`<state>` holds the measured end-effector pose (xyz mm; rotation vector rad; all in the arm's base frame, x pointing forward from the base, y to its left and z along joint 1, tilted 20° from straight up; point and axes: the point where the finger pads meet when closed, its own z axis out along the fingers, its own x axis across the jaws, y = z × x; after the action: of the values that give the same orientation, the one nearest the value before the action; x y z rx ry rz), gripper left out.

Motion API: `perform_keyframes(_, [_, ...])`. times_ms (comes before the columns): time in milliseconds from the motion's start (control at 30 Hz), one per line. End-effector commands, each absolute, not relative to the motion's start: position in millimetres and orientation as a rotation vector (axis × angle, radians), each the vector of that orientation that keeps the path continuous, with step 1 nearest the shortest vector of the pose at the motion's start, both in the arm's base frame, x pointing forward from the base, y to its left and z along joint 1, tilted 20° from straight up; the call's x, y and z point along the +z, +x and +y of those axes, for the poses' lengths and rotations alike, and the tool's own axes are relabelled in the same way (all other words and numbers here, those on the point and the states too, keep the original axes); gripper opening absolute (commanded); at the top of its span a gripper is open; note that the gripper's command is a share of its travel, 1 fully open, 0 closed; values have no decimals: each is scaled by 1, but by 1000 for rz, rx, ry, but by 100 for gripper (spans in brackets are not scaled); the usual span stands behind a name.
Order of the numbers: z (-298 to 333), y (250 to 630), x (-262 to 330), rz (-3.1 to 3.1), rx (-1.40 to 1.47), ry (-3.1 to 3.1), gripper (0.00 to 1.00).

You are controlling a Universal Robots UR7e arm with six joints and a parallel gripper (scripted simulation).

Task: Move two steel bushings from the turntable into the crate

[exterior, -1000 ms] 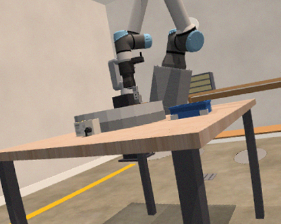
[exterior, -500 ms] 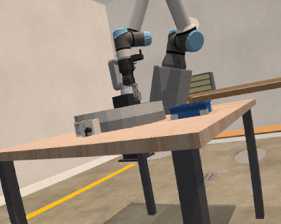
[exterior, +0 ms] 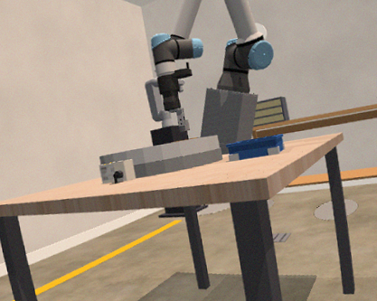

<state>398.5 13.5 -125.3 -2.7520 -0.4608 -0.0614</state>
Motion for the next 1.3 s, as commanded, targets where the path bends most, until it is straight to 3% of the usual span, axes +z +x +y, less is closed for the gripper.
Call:
perform_keyframes(0, [8,399,-112,-461,-63,-2753,0])
perform_keyframes(367, [8,399,-112,-461,-63,-2753,0])
perform_keyframes(533, [56,400,-95,-461,-63,-2753,0])
perform_keyframes(933, [56,400,-95,-461,-63,-2753,0])
perform_keyframes(1100, [102,401,-78,-461,-63,-2752,0])
perform_keyframes(1267, [102,401,-78,-461,-63,-2752,0])
